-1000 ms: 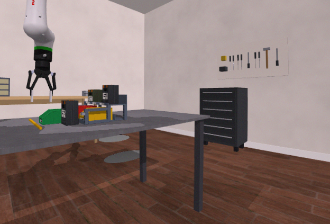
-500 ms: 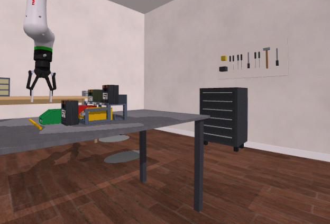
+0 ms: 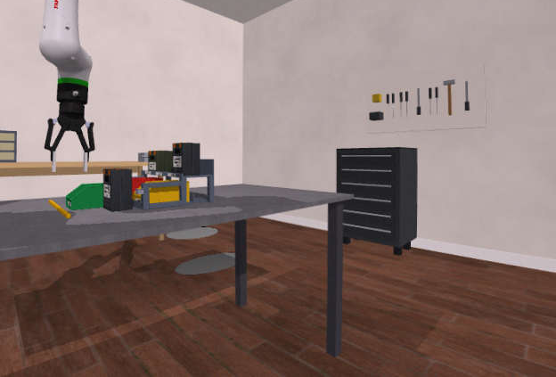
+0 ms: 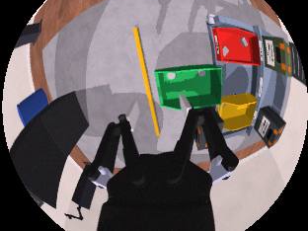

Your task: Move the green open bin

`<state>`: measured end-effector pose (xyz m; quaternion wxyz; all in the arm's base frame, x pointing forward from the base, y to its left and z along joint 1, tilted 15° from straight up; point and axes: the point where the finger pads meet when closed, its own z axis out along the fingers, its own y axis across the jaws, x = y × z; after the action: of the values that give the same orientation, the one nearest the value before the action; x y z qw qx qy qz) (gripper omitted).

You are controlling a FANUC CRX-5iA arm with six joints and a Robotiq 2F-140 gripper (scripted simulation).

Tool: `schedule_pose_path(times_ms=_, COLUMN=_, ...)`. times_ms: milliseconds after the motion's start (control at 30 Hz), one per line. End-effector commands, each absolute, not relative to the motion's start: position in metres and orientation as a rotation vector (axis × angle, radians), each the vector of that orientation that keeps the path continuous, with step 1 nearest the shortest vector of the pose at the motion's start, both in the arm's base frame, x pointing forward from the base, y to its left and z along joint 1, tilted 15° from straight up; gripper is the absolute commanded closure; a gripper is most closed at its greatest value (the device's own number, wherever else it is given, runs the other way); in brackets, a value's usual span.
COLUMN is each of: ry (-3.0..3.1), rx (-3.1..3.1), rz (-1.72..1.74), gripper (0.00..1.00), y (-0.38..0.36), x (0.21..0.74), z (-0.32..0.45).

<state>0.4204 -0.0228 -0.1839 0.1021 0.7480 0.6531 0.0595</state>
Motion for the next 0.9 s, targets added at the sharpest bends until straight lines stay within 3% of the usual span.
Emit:
schedule_pose_path(times_ms=0, ry=1.936, rx=2.205, rz=0.249, gripper=0.43, y=-0.0230, x=0.4202, z=-0.1841)
schedule_pose_path(times_ms=867, ry=1.932, rx=2.207, rz=0.205, gripper=0.43, y=-0.0229, x=0.4203, z=-0.1839)
